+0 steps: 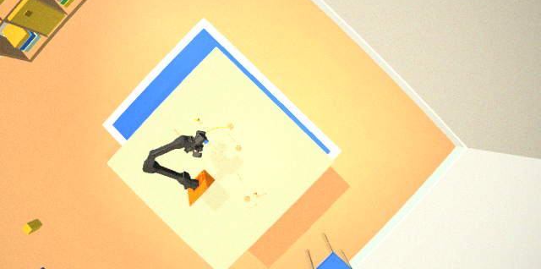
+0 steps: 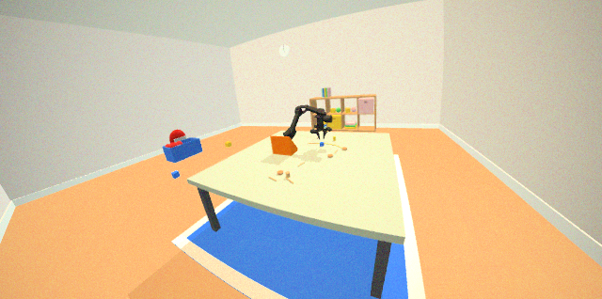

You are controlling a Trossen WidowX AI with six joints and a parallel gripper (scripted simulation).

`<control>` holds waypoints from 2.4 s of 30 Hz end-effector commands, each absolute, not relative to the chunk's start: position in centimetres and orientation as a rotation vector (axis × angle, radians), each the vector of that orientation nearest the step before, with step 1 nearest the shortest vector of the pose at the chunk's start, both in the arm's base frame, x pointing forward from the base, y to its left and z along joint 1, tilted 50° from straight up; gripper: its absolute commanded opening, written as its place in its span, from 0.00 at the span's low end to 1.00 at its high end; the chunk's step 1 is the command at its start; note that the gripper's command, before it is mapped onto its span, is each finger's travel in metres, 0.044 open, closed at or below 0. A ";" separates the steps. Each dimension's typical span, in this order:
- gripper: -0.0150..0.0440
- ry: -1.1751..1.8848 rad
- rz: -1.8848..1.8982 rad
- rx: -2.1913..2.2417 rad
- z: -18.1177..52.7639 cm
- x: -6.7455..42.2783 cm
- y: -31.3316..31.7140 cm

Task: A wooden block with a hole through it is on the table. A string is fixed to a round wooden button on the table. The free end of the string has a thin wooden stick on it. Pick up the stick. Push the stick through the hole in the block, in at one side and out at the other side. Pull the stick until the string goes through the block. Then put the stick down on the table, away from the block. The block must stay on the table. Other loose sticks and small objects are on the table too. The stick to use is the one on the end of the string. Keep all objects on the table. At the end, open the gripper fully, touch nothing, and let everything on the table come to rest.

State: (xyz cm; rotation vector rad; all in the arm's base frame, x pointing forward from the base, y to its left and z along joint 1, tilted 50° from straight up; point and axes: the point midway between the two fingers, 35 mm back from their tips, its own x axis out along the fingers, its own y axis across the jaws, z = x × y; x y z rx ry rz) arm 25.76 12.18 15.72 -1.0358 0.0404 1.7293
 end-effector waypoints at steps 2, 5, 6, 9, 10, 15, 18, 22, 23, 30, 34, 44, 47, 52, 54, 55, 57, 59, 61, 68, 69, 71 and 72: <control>0.36 0.040 1.729 -1.036 15.7 25.8 12.2; 0.25 0.040 1.729 -1.036 15.7 25.8 12.2; 0.25 0.040 1.729 -1.036 15.7 25.8 12.2; 0.25 0.040 1.729 -1.036 15.7 25.8 12.2; 0.25 0.040 1.729 -1.036 15.7 25.8 12.2; 0.25 0.040 1.729 -1.036 15.7 25.8 12.2; 0.30 0.053 1.727 -1.025 15.8 25.7 12.2; 0.48 0.301 1.659 -0.805 16.5 24.5 12.7; 0.52 0.373 1.633 -0.738 16.7 24.1 12.8; 0.83 0.834 1.400 -0.261 18.0 21.3 13.6; 1.00 1.064 1.225 0.015 18.6 19.8 14.0; 1.00 1.386 0.883 0.464 19.3 17.2 14.5; 1.00 1.386 0.883 0.464 19.3 17.2 14.5; 1.00 1.386 0.883 0.464 19.3 17.2 14.5; 1.00 1.386 0.883 0.464 19.3 17.2 14.5; 1.00 1.386 0.883 0.464 19.3 17.2 14.5; 1.00 1.386 0.883 0.464 19.3 17.2 14.5; 0.91 1.386 0.883 0.464 19.3 17.2 14.5; 0.82 1.386 0.883 0.464 19.3 17.2 14.5; 0.51 1.386 0.883 0.464 19.3 17.2 14.5; 0.47 1.386 0.883 0.464 19.3 17.2 14.5; 0.46 1.386 0.883 0.464 19.3 17.2 14.5; 0.46 1.386 0.883 0.464 19.3 17.2 14.5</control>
